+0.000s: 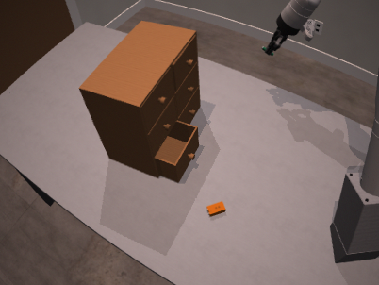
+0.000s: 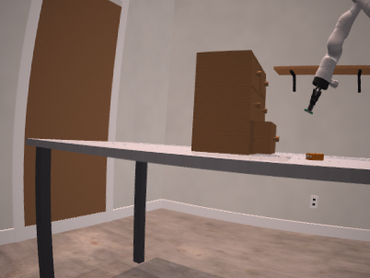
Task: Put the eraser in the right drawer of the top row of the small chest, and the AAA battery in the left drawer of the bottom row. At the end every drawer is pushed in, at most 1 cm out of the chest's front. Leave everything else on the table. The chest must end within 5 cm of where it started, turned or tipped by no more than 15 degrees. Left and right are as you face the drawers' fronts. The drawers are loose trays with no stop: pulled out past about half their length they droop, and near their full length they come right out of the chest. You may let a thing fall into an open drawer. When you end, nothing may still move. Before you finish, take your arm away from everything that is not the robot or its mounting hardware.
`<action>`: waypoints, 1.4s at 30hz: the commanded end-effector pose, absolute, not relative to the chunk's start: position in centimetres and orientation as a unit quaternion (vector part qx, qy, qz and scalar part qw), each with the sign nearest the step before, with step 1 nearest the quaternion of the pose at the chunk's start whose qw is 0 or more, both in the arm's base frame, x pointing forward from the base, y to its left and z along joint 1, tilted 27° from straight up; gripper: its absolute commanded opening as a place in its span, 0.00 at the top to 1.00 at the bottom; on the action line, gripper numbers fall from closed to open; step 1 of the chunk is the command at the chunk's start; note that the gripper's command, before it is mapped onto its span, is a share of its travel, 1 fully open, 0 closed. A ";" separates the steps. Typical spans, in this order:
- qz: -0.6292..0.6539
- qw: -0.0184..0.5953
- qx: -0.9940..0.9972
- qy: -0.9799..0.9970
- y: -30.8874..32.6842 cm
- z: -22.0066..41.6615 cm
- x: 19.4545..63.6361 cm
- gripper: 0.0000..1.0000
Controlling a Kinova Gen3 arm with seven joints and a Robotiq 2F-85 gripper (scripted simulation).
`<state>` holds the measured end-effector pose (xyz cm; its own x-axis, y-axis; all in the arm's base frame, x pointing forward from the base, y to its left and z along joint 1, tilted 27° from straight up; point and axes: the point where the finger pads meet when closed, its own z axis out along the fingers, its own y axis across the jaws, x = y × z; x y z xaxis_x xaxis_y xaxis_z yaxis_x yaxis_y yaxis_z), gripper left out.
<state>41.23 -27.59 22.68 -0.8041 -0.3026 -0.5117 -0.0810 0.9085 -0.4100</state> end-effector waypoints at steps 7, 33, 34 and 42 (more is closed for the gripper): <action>-0.184 0.311 -0.108 0.926 -27.5 22.8 41.3 0.95; -0.176 0.375 -0.120 0.902 -27.5 22.9 41.1 0.95; -0.175 0.379 -0.121 0.900 -27.5 22.9 41.1 0.95; -0.171 0.411 -0.127 0.886 -27.5 22.8 41.0 0.95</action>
